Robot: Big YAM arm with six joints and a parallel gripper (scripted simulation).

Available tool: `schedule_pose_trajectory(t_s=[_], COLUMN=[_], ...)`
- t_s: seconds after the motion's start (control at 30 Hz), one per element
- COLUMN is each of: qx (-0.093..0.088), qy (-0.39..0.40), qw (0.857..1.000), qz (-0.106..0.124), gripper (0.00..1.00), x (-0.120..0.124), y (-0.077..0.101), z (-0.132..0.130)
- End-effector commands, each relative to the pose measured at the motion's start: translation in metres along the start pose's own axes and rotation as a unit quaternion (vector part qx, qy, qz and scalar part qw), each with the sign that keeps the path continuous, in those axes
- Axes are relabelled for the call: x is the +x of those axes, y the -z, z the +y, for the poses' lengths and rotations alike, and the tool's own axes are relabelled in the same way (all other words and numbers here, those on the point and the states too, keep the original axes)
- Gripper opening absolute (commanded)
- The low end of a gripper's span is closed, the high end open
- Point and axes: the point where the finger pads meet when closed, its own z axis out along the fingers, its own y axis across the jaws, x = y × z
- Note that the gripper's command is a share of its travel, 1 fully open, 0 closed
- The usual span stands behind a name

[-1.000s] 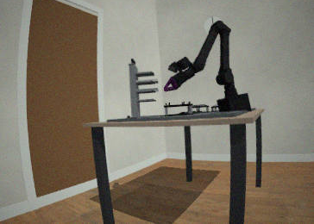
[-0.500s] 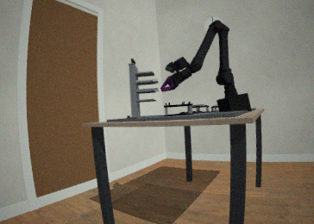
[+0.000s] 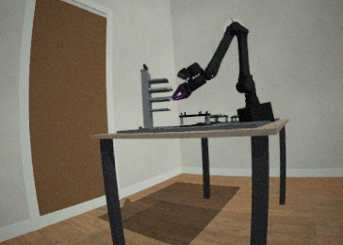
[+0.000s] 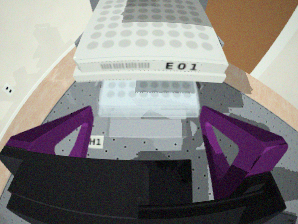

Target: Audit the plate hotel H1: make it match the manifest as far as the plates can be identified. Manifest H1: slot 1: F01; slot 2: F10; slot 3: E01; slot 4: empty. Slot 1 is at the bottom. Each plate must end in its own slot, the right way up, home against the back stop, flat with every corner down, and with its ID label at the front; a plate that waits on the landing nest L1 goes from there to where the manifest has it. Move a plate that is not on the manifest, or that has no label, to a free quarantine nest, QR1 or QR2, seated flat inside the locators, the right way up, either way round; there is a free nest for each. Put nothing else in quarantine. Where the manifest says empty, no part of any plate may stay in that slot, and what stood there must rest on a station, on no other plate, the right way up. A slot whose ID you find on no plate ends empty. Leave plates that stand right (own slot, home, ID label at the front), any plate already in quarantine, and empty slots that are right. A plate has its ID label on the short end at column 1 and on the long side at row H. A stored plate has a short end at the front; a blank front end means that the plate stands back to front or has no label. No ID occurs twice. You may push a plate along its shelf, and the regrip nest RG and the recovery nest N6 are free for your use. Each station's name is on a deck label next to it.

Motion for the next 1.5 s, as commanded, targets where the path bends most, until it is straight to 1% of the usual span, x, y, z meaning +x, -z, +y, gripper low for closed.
schedule_pose_trajectory(t_s=[0.0,0.23,0.27,0.37,0.4,1.23,1.27,1.3,1.33,1.47], qx=[0.002,0.003,-0.001,-0.001,-0.001,-0.001,0.003,0.004,0.005,-0.003], qy=[-0.005,-0.004,-0.006,-0.006,-0.006,-0.006,-0.004,-0.005,-0.004,-0.005], qw=[1.0,1.0,1.0,1.0,1.0,1.0,1.0,1.0,1.0,1.0], qz=[-0.031,-0.025,-0.023,-0.023,-0.023,-0.023,-0.024,-0.025,-0.019,-0.019], gripper=[1.0,1.0,1.0,1.0,0.86,0.86,0.86,0.86,0.86,0.86], x=[-0.033,-0.034,-0.028,-0.028,-0.028,-0.028,-0.035,-0.032,-0.022,-0.017], y=[-0.012,-0.02,-0.012,-0.012,-0.012,-0.012,-0.019,-0.012,-0.005,0.002], z=[0.0,-0.001,0.002,0.002,0.002,0.002,-0.001,-0.003,-0.005,0.003])
